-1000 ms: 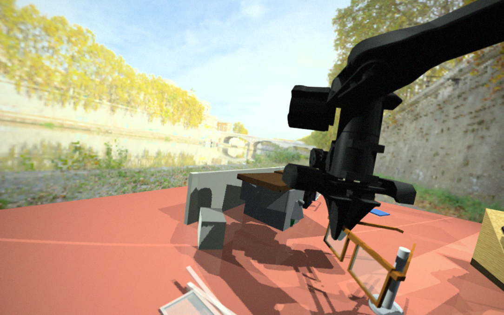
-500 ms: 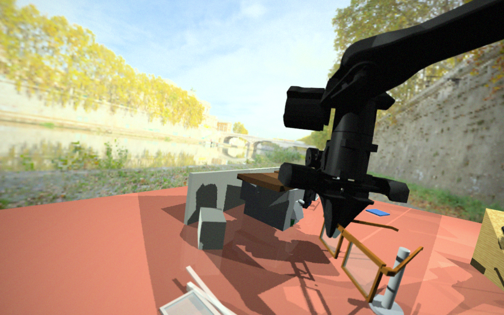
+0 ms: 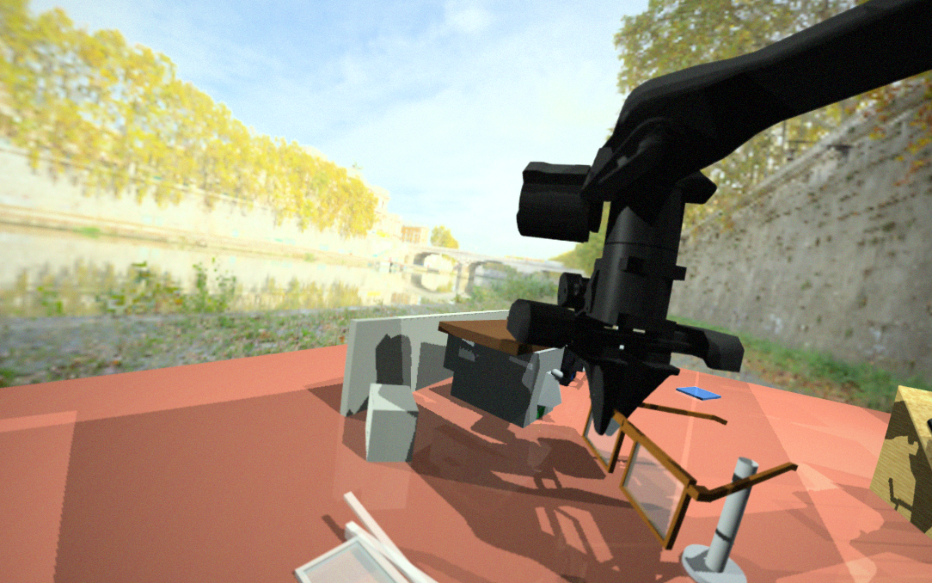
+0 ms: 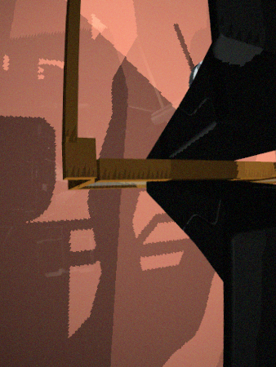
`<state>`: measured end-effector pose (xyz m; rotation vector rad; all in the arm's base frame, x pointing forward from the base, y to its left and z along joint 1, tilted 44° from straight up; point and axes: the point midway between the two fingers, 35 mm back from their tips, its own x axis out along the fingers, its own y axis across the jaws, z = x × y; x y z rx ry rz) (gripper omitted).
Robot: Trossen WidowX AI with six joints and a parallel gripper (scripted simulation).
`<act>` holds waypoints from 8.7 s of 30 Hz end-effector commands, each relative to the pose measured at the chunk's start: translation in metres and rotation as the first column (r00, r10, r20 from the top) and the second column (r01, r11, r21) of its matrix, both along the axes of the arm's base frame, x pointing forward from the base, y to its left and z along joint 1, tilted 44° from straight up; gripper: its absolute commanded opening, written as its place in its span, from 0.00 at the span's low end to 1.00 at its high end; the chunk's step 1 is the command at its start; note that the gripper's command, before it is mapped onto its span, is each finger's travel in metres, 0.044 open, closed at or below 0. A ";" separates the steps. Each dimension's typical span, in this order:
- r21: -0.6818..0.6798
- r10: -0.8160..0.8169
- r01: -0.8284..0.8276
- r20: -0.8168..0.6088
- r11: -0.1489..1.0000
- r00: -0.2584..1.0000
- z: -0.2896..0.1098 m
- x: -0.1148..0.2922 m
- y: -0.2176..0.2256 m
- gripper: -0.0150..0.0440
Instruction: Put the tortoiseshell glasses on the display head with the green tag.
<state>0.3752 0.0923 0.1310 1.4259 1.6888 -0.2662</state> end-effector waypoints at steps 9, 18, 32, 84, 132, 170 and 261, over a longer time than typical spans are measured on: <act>0.003 0.002 -0.002 -0.003 1.000 1.000 -0.006 0.008 -0.004 0.25; 0.003 0.002 -0.002 -0.003 1.000 1.000 -0.008 0.012 -0.007 0.25; 0.003 0.002 -0.002 -0.003 1.000 1.000 -0.013 0.018 -0.012 0.25; 0.000 0.002 -0.002 -0.004 1.000 1.000 0.034 0.010 -0.044 0.25; -0.284 0.496 -0.430 0.680 0.857 0.540 -0.028 -0.035 -0.192 0.25; -0.825 0.776 -0.227 0.564 0.517 -0.281 -0.075 -0.123 -0.276 0.25; -0.977 0.606 -0.131 0.209 0.170 -0.768 -0.050 -0.118 -0.200 0.25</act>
